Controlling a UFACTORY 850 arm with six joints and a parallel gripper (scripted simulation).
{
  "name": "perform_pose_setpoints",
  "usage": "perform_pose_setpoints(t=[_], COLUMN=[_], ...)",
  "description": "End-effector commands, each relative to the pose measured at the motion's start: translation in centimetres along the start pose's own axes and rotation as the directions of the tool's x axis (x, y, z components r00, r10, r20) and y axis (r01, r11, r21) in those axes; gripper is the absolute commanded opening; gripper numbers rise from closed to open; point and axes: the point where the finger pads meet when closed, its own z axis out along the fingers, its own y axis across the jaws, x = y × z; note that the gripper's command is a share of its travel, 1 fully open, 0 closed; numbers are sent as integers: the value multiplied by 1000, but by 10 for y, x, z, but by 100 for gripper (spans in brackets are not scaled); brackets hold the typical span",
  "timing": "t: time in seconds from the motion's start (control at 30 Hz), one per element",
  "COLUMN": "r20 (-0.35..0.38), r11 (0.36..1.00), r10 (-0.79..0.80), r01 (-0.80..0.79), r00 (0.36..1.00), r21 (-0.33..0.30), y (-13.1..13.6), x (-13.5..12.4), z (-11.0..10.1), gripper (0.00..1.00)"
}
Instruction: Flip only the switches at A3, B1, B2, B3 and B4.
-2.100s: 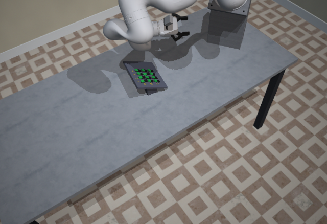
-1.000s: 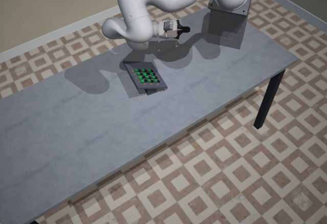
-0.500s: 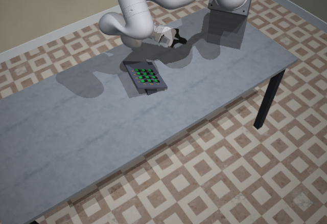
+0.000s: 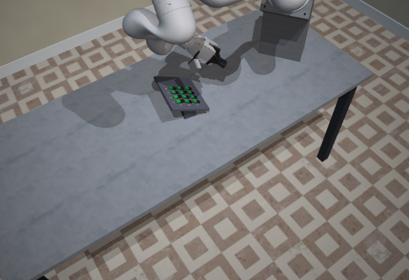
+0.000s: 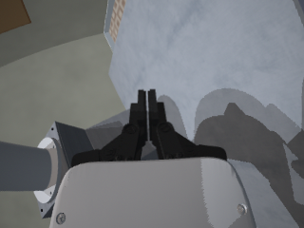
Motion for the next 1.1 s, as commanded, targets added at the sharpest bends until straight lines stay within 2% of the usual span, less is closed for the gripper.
perform_pose_setpoints(t=[0.0,0.03,0.07,0.13,0.17,0.23,0.27,0.33,0.37,0.4,0.43,0.5,0.53,0.6,0.63,0.7,0.73,0.77,0.8,0.87,0.9,0.93,0.97,1.03,1.07], r20=[-58,-58,-101,-101,-161,-162,-223,-223,-288,-288,-340,-354,-413,-420,-483,-483,-541,-541,-587,-594,-639,-639,-672,-677,-706], r11=[965,965,936,936,886,884,829,828,764,764,712,694,629,619,542,542,464,464,401,388,315,315,258,246,183], r10=[227,227,305,305,400,402,479,479,546,546,590,603,644,649,684,684,707,707,719,720,723,723,719,718,705], r01=[-233,-233,-318,-318,-426,-428,-521,-521,-609,-609,-670,-689,-753,-761,-824,-824,-876,-876,-912,-918,-949,-949,-966,-969,-979], r00=[972,972,947,947,902,901,849,849,787,787,732,715,644,634,547,547,455,455,373,359,261,261,178,164,68], r21=[-121,-121,-153,-153,-186,-187,-205,-205,-213,-213,-208,-208,-194,-193,-166,-166,-130,-130,-90,-84,-32,-32,19,27,89], y=[9,9,13,13,16,16,20,20,23,23,25,25,28,28,30,30,31,31,33,33,33,33,34,34,34], x=[25,25,36,36,45,45,55,55,64,64,72,72,80,80,87,87,93,93,99,99,104,104,109,109,113], z=[-5,-5,-9,-9,-14,-14,-19,-19,-25,-25,-31,-31,-38,-38,-45,-45,-52,-52,-59,-59,-67,-67,-74,-74,-82], gripper=[0,0,0,0,0,0,0,0,0,0,0,0,0,0,0,0,0,0,0,0,0,0,0,0,0])
